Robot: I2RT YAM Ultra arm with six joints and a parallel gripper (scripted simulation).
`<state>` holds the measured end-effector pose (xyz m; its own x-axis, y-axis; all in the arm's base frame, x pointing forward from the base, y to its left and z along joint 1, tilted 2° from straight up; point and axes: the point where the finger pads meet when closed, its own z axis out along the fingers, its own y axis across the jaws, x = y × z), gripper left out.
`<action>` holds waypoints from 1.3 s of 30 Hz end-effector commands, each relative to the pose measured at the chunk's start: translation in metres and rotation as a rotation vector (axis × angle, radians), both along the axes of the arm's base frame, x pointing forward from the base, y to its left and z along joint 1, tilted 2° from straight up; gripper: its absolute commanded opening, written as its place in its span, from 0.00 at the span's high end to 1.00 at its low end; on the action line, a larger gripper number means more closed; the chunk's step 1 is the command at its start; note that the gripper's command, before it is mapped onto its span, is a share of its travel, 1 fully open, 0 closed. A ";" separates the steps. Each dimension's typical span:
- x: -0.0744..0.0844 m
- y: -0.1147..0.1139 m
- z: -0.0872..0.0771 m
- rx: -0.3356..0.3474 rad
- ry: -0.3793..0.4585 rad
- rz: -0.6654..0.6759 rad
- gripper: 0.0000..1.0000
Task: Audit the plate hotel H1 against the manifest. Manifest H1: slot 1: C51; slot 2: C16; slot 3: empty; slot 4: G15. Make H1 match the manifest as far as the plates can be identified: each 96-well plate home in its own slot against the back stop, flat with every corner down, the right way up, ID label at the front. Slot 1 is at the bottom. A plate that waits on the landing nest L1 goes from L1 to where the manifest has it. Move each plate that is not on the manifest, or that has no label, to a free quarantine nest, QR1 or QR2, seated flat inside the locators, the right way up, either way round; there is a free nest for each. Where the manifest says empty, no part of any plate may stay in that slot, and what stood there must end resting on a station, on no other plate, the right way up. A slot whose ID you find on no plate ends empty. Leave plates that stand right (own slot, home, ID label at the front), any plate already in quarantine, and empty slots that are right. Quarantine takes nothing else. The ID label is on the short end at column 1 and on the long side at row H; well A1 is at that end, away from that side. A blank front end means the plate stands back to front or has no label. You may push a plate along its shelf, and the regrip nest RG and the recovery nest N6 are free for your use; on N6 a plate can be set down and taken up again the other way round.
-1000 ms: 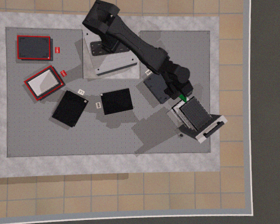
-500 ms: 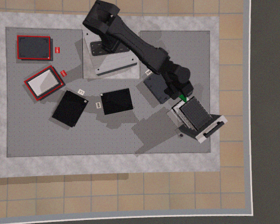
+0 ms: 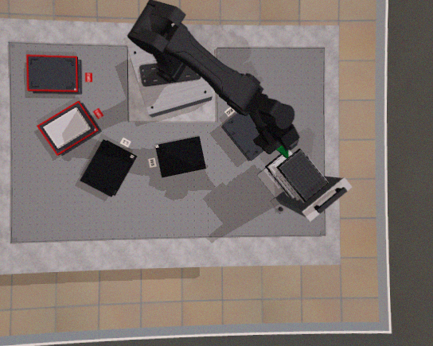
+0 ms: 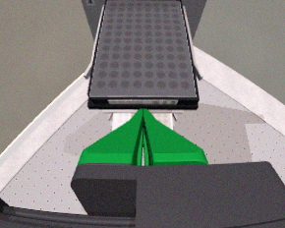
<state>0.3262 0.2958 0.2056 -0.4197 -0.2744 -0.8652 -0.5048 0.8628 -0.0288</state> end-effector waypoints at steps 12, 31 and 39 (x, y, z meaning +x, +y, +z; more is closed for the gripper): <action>0.007 0.004 0.015 0.042 -0.039 -0.003 1.00; -0.011 -0.006 0.014 0.042 -0.038 -0.003 1.00; -0.023 -0.013 0.014 0.042 -0.038 -0.004 1.00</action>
